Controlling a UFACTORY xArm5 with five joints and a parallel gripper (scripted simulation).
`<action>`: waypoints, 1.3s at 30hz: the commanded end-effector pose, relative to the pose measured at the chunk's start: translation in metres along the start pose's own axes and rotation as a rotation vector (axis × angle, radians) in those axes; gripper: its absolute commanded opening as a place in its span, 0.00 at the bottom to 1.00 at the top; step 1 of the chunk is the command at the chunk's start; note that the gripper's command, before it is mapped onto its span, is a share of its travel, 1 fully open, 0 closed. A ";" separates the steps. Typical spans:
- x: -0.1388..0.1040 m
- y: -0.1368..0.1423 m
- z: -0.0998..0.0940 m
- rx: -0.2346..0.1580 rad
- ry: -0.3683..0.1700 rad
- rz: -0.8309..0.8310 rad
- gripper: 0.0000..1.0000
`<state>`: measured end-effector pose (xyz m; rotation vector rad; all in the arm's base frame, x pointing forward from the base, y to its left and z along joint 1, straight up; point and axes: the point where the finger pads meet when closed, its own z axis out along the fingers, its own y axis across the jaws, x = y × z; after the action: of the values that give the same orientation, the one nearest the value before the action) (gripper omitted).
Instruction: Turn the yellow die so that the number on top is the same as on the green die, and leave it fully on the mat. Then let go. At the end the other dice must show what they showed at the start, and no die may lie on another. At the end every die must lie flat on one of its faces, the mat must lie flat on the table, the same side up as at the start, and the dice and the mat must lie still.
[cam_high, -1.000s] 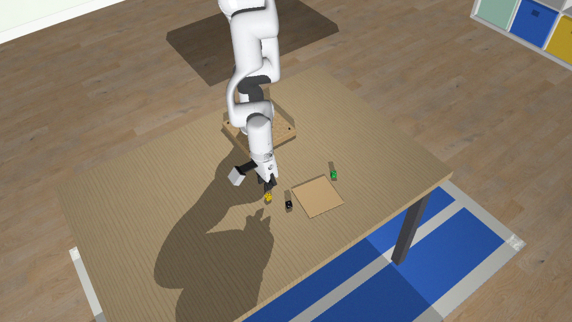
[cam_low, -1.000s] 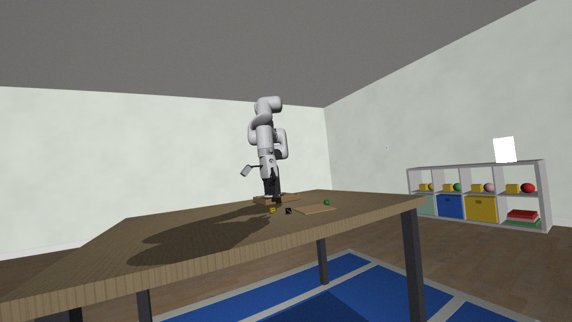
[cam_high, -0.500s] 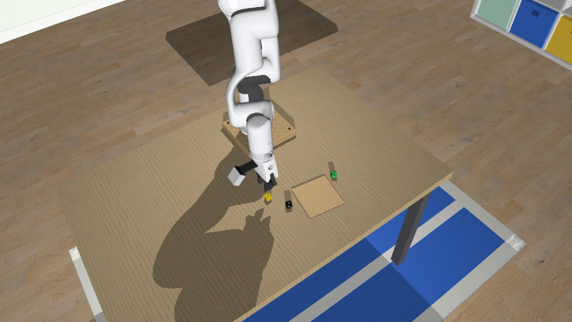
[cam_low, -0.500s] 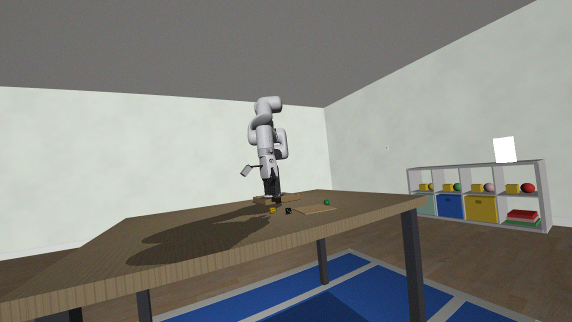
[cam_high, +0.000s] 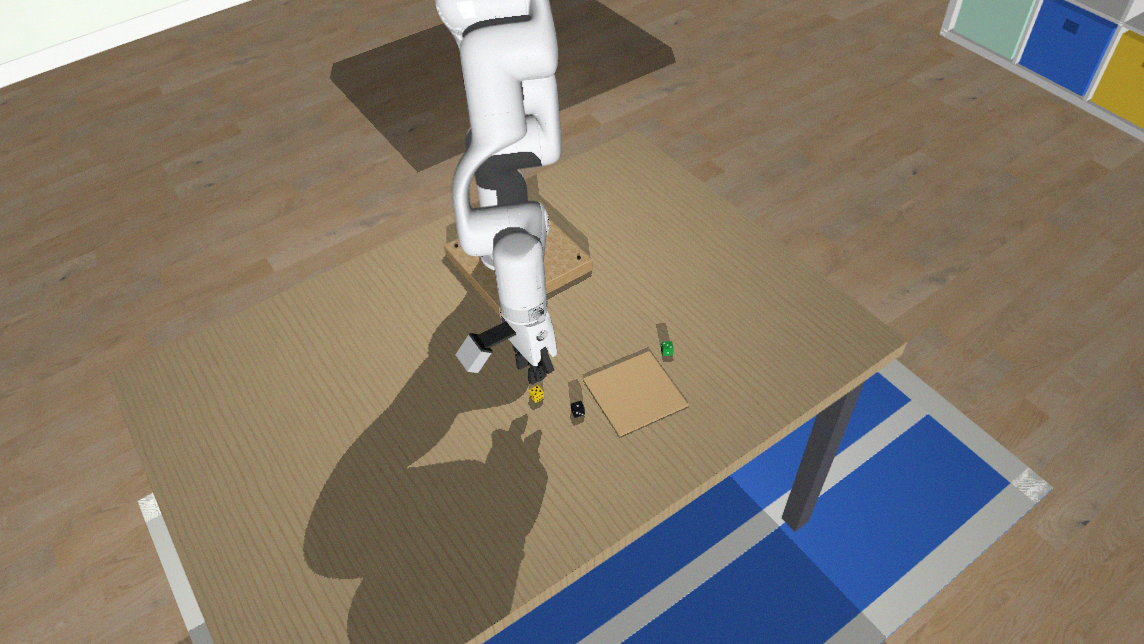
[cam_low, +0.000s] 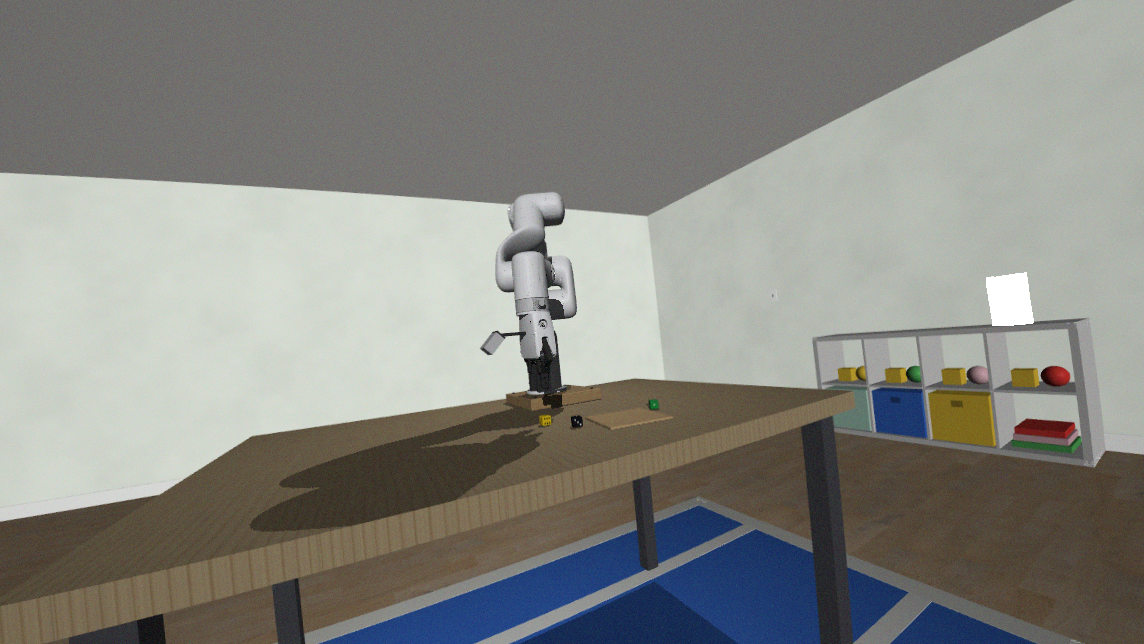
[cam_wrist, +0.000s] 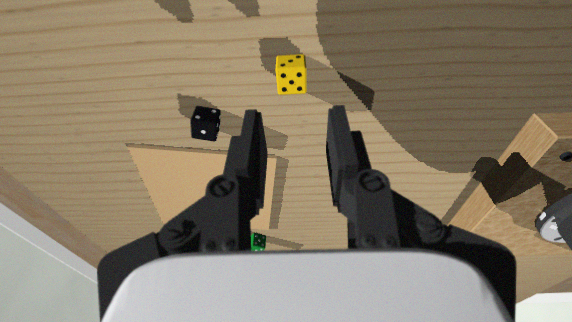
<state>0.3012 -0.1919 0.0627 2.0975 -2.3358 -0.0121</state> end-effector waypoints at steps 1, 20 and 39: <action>0.000 -0.001 0.002 0.003 0.001 0.000 0.36; 0.000 -0.001 0.026 0.003 0.001 0.000 0.36; 0.000 -0.002 0.045 0.003 0.001 0.000 0.36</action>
<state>0.3014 -0.1912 0.0191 2.0973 -2.3361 -0.0119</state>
